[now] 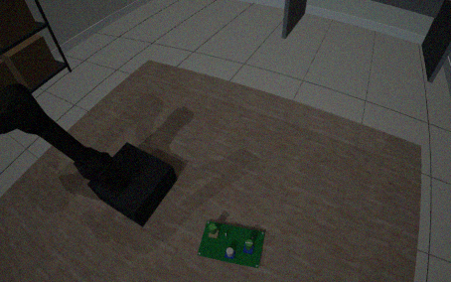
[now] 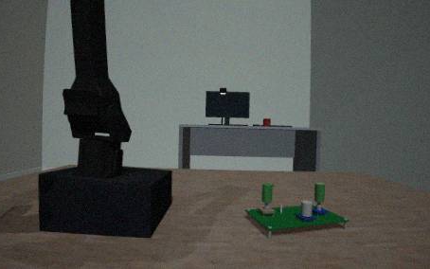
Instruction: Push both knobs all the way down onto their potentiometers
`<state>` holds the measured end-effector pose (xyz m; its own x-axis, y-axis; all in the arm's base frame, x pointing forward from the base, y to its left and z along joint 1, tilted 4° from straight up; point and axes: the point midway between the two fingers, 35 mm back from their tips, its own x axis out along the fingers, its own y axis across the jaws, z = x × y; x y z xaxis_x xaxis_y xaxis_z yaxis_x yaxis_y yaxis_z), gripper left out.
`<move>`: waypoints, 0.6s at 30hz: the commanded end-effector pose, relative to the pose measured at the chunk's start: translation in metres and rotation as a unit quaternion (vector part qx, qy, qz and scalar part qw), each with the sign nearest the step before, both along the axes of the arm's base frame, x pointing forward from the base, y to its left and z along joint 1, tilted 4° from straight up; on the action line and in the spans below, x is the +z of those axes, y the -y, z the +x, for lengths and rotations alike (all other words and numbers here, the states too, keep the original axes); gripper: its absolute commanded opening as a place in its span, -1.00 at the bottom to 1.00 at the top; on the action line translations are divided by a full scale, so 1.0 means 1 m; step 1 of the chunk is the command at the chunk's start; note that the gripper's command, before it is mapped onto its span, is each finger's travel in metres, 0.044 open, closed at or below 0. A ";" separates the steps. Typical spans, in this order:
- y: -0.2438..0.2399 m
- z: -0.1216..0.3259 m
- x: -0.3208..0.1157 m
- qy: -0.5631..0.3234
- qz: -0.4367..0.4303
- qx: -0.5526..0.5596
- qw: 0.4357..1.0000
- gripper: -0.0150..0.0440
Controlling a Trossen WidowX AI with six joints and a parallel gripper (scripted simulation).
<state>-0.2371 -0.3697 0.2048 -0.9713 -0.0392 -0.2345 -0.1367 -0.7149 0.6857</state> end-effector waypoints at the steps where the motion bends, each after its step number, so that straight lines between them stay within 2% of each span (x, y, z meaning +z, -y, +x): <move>1: 0.001 0.001 0.000 0.001 0.001 0.002 1.000 0.78; 15: 0.041 0.108 -0.024 0.059 0.090 0.196 0.975 -0.47; 18: 0.047 0.134 -0.029 0.068 0.114 0.239 0.962 -0.49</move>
<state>-0.1331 -0.4117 0.1806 -0.8639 -0.3376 -0.3737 0.0910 -0.8344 0.5436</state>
